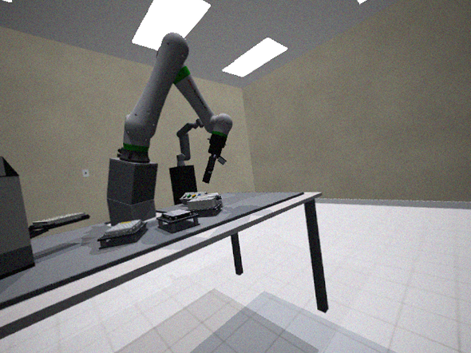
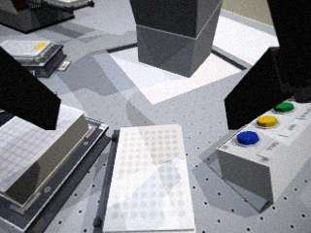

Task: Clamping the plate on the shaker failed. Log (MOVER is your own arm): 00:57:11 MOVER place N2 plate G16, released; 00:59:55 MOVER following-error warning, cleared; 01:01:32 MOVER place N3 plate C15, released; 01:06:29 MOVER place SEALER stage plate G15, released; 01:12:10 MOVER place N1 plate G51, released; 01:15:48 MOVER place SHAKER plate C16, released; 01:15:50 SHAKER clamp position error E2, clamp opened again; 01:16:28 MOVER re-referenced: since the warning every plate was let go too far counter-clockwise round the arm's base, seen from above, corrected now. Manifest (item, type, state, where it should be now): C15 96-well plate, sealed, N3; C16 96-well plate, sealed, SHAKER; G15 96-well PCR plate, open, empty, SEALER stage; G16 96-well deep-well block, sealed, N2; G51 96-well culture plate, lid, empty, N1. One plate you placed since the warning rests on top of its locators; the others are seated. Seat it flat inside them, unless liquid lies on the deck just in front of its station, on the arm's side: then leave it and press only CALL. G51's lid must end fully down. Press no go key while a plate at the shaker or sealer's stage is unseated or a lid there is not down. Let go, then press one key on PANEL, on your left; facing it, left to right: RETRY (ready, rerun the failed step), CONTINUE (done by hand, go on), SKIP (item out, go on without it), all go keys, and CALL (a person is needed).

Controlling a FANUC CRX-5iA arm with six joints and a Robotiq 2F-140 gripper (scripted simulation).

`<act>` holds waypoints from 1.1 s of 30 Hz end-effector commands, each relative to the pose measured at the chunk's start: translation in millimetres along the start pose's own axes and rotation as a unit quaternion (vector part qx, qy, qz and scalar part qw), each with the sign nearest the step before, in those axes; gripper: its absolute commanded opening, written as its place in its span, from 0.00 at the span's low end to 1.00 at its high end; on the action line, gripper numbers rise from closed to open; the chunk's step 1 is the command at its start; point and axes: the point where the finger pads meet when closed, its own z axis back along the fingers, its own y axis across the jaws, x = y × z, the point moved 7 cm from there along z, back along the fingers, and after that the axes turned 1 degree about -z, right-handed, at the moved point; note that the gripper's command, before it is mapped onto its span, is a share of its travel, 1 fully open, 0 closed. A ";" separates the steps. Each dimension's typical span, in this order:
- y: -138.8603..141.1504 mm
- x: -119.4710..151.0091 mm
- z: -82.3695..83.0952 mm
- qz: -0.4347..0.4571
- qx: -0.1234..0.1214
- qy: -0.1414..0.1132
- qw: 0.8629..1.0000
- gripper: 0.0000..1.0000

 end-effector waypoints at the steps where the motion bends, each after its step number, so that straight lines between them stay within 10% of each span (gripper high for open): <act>1: 0.0 2.5 6.5 0.000 0.000 0.001 1.000 1.00; 21: -4.1 5.3 13.5 0.000 0.000 0.001 1.000 1.00; 26: 2.4 1.6 5.6 0.019 -0.046 0.000 0.999 1.00; 33: 2.9 -1.9 -2.0 0.020 -0.048 0.000 0.999 1.00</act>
